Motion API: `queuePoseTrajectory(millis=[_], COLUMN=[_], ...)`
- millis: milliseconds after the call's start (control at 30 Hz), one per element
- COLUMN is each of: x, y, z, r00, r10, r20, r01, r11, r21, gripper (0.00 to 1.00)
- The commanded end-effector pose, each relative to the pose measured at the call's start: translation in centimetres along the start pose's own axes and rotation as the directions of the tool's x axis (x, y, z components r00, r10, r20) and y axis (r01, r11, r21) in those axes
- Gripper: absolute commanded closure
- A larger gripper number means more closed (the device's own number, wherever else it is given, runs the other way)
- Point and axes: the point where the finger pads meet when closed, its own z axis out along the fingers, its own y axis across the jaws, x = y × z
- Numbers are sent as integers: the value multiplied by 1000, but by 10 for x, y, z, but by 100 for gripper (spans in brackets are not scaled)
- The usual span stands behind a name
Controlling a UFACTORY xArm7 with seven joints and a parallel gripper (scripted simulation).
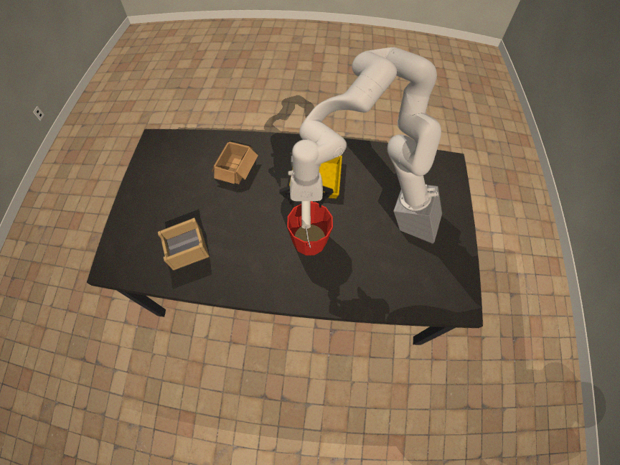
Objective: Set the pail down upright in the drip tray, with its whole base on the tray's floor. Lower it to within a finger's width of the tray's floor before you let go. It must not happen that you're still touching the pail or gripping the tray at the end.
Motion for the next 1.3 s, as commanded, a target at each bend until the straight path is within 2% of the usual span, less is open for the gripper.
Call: queuePoseTrajectory(millis=[0,833,1267], x=[-1,-1,-1], y=[-1,-1,-1], z=[5,56,71], r00=[1000,1000,1000], r10=[0,0,0], r20=[2,2,2], r01=[0,0,0], r11=[1000,1000,1000], r21=[3,3,3], gripper=[0,0,0])
